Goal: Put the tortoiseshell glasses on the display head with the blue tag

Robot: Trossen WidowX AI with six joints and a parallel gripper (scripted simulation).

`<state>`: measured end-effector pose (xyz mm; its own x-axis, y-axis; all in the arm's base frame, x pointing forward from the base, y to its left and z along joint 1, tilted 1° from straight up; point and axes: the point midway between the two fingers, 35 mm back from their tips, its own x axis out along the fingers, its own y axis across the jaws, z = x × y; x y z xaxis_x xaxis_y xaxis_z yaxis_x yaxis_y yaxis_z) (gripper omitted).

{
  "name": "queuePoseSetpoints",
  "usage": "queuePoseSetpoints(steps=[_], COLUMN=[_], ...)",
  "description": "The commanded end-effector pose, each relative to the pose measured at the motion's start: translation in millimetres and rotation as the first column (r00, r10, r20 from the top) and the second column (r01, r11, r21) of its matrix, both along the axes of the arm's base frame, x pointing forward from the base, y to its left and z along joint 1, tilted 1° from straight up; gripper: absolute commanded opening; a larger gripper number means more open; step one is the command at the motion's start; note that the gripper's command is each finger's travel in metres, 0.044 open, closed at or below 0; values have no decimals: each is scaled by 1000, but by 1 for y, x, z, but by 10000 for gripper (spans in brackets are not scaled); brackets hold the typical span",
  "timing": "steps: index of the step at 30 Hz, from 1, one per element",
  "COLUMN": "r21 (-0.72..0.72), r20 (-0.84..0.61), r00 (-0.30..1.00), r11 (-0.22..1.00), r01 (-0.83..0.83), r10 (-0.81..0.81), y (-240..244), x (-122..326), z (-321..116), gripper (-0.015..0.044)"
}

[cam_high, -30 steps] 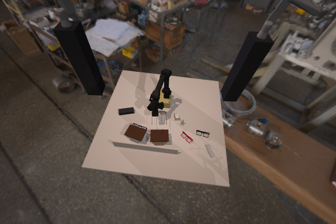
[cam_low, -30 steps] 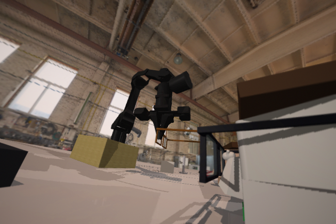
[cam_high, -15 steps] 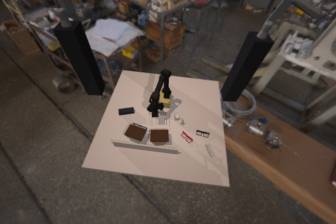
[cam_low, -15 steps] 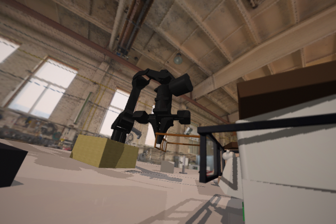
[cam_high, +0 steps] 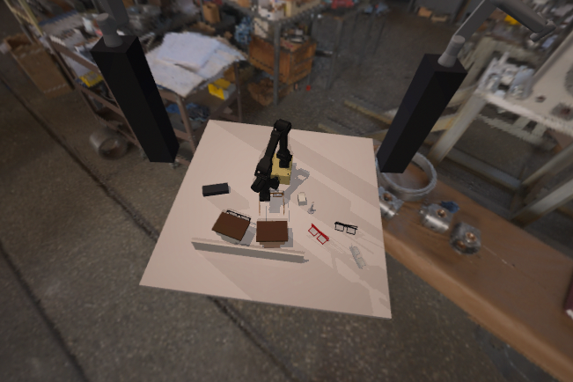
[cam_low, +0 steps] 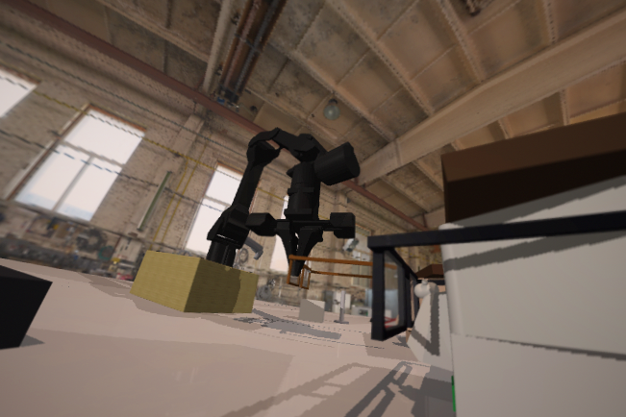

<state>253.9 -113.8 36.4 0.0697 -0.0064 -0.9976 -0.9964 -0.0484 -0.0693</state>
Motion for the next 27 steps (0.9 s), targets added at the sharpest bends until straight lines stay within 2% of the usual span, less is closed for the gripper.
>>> queuePoseSetpoints(steps=[1,27], r21=[0,-3], r20=[-6,-6], r00=[1000,1000], r11=[1000,1000], r01=[1,2], r10=[-1,-2], y=[1,3], x=[-1,4], z=[-6,-19], gripper=[0,0])
